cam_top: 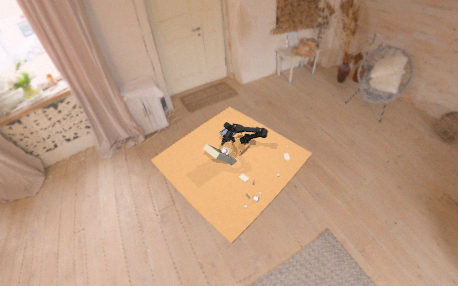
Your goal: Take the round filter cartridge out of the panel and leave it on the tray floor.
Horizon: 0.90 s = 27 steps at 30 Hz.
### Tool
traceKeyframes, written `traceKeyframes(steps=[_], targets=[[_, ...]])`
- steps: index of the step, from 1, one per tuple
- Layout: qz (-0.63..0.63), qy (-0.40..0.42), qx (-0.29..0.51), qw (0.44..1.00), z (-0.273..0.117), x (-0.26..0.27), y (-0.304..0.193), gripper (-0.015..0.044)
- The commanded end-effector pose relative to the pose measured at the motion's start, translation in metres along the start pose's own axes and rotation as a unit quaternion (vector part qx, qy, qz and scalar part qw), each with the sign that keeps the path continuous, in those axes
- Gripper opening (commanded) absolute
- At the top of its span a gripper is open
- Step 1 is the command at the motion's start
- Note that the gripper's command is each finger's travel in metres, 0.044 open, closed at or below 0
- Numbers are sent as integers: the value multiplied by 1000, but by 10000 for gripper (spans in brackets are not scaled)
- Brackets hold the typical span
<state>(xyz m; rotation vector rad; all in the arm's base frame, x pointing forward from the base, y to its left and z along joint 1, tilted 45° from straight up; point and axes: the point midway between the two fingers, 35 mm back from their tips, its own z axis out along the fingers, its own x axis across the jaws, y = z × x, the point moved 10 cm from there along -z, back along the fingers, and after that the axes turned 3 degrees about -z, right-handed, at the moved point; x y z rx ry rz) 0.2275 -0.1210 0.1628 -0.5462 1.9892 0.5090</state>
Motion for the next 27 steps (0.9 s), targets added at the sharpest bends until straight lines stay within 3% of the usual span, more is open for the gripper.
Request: traceKeyframes(steps=[1, 2, 13, 17, 20, 27], targets=[[3, -1, -2, 1000, 0, -1, -2, 110], [3, -1, -2, 1000, 0, -1, -2, 110], [2, 1, -1, 1000, -45, -47, -45, 398], [144, 23, -12, 989, -38, -39, -39, 305], [310, 53, -18, 949, -30, -30, -31, 305], [648, 132, 1, 750, -13, -8, -9, 305]])
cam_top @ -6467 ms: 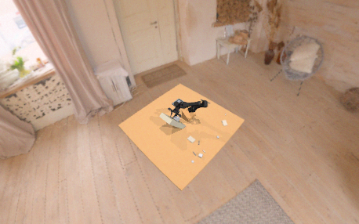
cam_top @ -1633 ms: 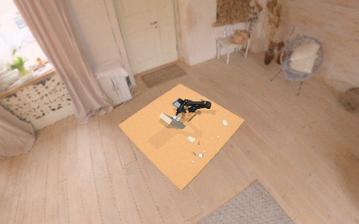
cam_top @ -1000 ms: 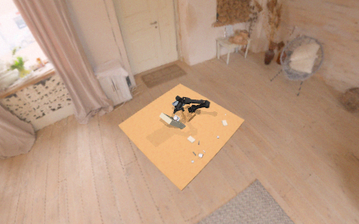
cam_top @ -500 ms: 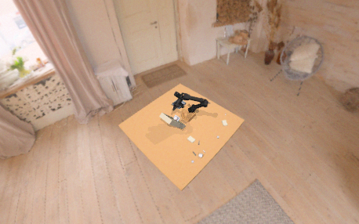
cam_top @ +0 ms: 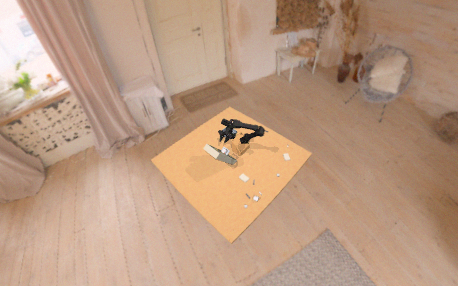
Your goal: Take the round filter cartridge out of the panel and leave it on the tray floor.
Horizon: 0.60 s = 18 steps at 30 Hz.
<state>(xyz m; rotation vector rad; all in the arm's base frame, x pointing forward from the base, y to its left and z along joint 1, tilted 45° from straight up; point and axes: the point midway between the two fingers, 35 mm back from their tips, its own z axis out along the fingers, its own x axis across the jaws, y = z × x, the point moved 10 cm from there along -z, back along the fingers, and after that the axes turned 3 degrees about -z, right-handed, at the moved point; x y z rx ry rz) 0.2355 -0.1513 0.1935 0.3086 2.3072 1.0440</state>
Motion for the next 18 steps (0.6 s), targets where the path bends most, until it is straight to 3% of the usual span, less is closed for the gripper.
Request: traceKeyframes(steps=[1, 8, 18], targets=[[328, 63, 31, 942, 18, 26, -3, 305], [628, 103, 99, 765, 33, 53, -2, 305], [635, 104, 101, 759, 34, 53, -2, 305]])
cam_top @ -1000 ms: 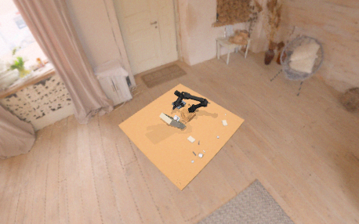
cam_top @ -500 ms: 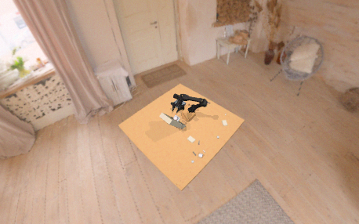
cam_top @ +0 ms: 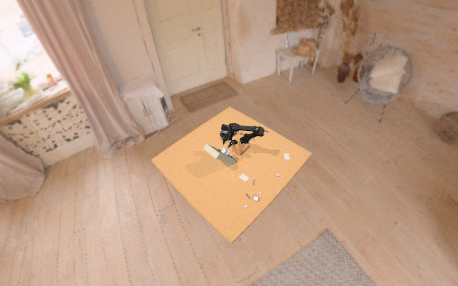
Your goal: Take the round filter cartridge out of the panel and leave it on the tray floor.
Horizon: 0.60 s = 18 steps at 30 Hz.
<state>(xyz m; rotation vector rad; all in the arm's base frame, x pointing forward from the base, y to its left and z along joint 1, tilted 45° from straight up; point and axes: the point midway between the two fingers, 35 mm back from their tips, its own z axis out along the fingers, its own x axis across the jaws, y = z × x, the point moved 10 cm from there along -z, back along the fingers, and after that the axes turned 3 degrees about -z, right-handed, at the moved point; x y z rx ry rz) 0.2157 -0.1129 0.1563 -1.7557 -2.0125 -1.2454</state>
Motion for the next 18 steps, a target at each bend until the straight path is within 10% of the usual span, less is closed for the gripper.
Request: traceKeyframes(steps=[1, 18], targets=[[54, 2, 15, 998, 4, 1, -5, 305], [53, 1, 15, 998, 31, 0, -5, 305]])
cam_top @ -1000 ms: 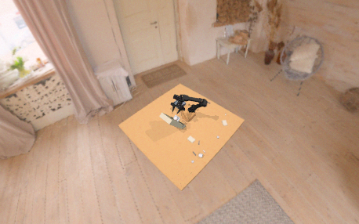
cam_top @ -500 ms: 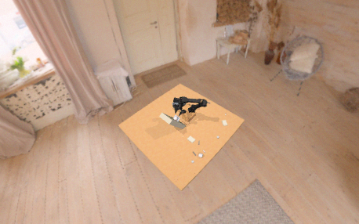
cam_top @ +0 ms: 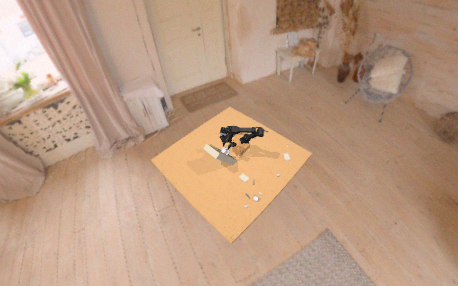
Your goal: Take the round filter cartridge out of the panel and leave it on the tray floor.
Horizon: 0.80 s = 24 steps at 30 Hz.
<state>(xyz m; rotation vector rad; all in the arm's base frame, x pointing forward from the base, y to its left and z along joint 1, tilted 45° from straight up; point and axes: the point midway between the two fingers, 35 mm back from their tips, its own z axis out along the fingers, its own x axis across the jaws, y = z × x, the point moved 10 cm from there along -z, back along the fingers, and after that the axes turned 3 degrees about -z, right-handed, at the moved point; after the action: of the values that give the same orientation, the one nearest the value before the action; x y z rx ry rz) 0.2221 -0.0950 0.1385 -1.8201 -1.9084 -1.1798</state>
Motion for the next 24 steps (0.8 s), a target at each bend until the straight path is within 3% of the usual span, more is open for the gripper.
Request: traceKeyframes(steps=[1, 16, 24], targets=[[3, 2, 1, 1000, 7, 0, -1, 305], [3, 4, 0, 1000, 28, 1, -2, 305], [0, 0, 1, 1000, 25, 1, -1, 251]])
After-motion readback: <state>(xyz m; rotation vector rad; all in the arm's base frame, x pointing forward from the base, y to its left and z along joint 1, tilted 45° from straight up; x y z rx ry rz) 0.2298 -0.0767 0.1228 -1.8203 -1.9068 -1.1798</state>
